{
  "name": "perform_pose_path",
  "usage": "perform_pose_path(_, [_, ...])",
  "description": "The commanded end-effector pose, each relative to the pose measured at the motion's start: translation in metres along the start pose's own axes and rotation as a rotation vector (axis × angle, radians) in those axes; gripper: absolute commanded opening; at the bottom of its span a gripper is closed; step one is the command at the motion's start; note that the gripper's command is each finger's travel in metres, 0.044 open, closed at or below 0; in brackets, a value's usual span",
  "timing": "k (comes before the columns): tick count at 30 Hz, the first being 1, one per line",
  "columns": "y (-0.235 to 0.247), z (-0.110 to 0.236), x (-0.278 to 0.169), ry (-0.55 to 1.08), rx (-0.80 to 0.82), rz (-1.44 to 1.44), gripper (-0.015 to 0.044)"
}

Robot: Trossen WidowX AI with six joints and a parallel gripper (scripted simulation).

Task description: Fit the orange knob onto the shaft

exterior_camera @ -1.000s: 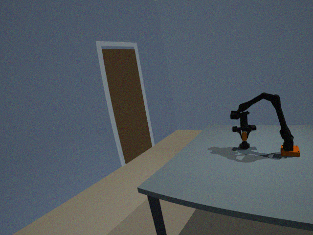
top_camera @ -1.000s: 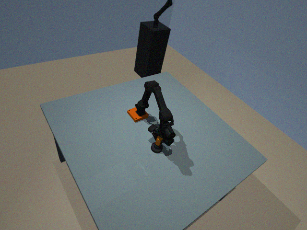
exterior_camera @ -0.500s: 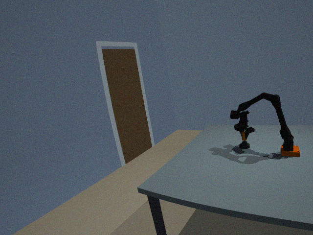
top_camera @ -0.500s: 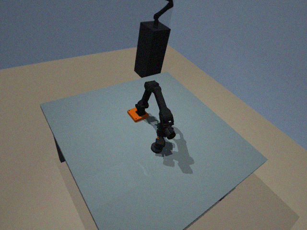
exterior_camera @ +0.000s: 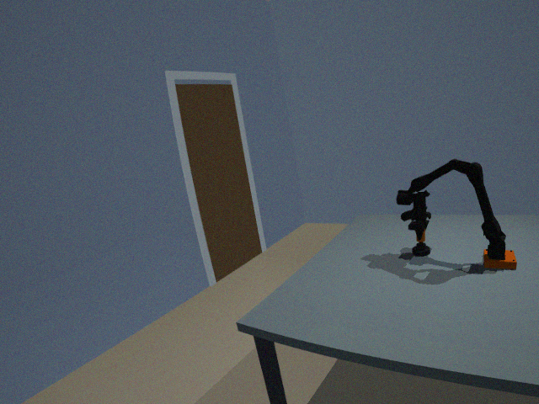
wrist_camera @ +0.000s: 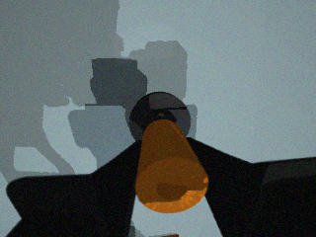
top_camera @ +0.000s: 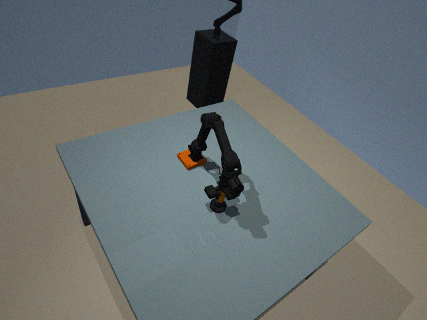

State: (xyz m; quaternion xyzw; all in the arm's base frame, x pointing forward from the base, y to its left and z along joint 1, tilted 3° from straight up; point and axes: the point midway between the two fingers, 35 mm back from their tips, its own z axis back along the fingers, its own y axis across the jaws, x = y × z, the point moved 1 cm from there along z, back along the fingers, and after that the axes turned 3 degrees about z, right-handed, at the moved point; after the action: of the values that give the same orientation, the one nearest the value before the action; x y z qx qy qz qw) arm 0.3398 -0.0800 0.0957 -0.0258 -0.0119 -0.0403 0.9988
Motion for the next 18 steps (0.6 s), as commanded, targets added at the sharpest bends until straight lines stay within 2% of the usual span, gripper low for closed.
perform_pose_path(1, [-0.0004, -0.0019, -0.0021, 0.001, -0.003, -0.199, 0.0])
perform_pose_path(18, [-0.0003, -0.0014, 0.0005, 0.001, -0.003, -0.199, 0.0])
